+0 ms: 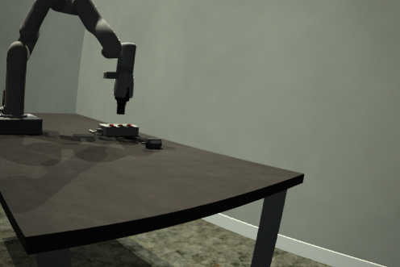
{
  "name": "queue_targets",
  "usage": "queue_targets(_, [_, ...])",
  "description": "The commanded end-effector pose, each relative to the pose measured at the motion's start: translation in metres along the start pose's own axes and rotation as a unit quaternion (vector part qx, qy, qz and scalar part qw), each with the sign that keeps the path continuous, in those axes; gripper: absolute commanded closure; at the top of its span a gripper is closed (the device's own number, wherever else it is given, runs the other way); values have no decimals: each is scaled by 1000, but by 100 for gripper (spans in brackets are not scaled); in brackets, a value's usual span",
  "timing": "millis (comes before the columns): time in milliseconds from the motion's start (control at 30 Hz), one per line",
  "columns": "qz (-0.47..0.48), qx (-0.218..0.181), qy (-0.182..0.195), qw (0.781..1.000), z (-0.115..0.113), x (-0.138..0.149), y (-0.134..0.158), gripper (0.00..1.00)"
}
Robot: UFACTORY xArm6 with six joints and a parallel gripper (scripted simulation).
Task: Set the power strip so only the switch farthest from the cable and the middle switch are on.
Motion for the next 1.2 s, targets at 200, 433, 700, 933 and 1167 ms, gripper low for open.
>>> queue_targets(200, [0,-2,0,1000,5,0,1,100])
queue_targets(433, [0,-2,0,1000,14,0,1,100])
queue_targets(700, [0,-2,0,1000,25,0,2,100])
queue_targets(933, [0,-2,0,1000,30,0,2,100])
queue_targets(1167, [0,-2,0,1000,36,0,2,100])
Point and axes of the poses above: the point where the finger pads meet when closed, its own z axis out along the fingers, its own x axis across the jaws, y = z × x, the point moved 9 cm from there along -z, back along the fingers, and after that the axes turned 13 degrees about z, right-handed, at the moved point
